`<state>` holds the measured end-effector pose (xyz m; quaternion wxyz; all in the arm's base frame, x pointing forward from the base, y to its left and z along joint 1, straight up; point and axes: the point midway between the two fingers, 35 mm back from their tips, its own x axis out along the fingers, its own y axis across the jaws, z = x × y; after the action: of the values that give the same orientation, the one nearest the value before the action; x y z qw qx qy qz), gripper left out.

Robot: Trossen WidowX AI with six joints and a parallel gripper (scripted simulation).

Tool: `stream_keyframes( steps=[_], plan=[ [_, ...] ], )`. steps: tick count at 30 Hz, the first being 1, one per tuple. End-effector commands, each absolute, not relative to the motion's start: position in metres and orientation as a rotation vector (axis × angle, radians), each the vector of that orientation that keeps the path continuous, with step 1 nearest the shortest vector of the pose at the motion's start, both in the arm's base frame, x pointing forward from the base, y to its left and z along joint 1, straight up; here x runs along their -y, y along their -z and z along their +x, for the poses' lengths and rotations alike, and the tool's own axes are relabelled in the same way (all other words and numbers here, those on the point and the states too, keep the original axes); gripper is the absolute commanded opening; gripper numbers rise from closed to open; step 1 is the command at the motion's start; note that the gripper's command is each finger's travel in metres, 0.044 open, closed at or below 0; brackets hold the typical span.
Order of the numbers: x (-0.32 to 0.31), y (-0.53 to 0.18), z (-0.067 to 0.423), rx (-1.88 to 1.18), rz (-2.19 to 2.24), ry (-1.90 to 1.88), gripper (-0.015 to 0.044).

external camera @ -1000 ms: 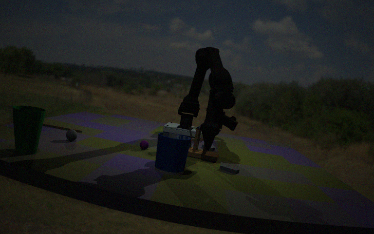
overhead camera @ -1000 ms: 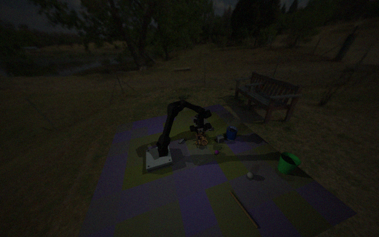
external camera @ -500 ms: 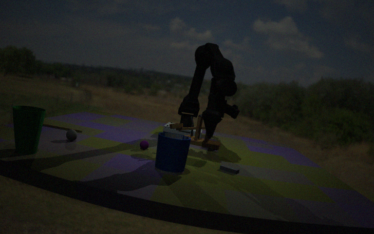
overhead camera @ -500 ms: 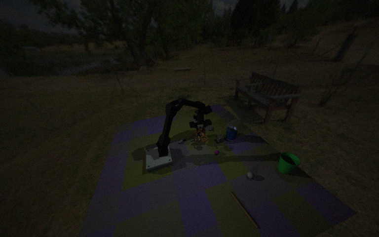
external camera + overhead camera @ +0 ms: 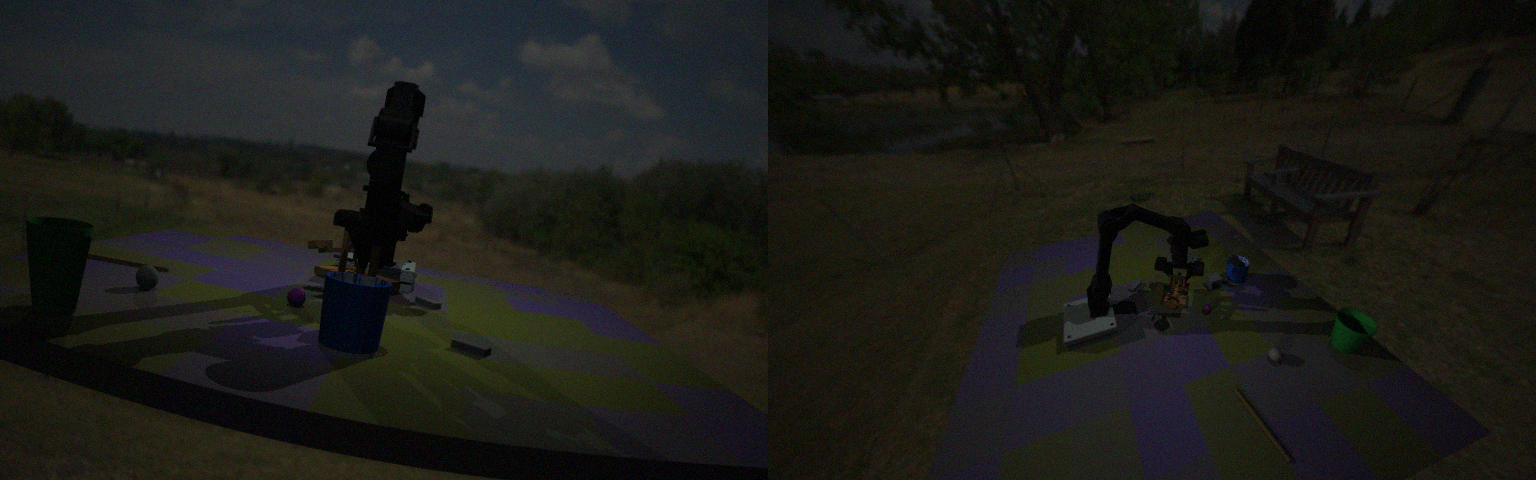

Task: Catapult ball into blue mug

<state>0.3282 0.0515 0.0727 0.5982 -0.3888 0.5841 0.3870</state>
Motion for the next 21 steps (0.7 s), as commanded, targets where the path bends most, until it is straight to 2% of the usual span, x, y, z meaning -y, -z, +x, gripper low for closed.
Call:
stream_keyframes(
  steps=[1,21],
  plan=[
    [-0.016,-0.075,0.323,-1.396,-0.797,-0.776,0.0],
    [-0.009,-0.058,0.327,-1.403,-0.78,-0.758,0.0]
  ],
)
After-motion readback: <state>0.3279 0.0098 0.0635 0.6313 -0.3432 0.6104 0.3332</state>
